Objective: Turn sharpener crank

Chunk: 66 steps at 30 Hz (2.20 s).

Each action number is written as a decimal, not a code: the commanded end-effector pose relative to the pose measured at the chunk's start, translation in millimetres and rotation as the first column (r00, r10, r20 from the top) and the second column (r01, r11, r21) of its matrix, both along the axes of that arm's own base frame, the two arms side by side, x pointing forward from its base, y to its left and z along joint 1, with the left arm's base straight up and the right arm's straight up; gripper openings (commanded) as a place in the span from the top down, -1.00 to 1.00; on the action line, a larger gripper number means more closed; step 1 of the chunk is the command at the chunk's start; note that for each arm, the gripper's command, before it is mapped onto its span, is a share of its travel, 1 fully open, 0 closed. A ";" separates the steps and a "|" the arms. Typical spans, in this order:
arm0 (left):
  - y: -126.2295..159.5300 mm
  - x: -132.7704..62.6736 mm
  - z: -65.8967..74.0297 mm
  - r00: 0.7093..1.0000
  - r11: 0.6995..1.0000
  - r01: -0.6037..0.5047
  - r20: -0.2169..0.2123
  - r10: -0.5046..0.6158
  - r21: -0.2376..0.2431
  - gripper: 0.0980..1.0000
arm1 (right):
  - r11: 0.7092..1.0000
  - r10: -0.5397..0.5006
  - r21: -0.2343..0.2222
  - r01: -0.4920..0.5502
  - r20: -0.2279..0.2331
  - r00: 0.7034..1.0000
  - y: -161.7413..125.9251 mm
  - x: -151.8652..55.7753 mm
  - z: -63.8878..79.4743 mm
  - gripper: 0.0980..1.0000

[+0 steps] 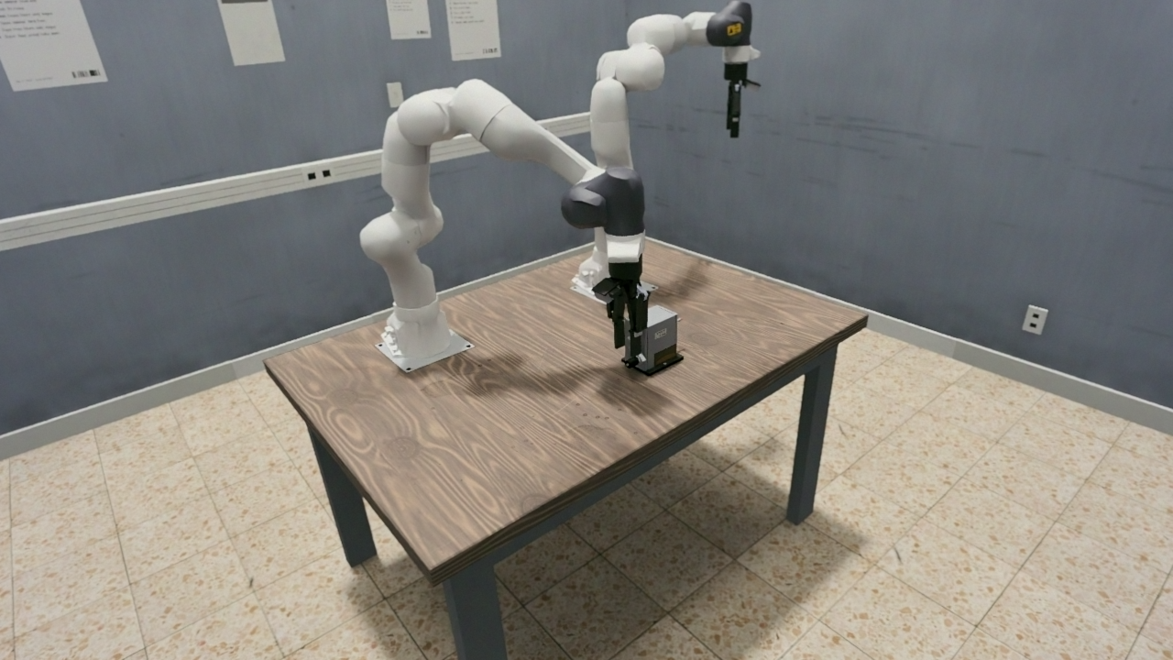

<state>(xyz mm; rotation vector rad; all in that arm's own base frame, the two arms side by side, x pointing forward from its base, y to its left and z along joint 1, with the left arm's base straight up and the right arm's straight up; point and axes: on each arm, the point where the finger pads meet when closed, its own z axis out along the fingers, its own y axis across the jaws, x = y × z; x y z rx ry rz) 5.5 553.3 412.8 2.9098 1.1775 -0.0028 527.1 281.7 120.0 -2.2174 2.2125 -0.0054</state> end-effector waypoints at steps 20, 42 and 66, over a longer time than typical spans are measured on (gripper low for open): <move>1.2 -0.5 0.2 1.000 1.000 -0.007 0.001 0.007 0.003 -1.00 | 1.000 -0.002 -0.004 0.002 -0.009 1.000 -0.9 -3.0 6.2 1.00; 1.2 -0.5 0.2 1.000 1.000 -0.007 0.001 0.007 0.003 -1.00 | 1.000 -0.002 -0.004 0.002 -0.009 1.000 -0.9 -3.0 6.2 1.00; 1.2 -0.5 0.2 1.000 1.000 -0.007 0.001 0.007 0.003 -1.00 | 1.000 -0.002 -0.004 0.002 -0.009 1.000 -0.9 -3.0 6.2 1.00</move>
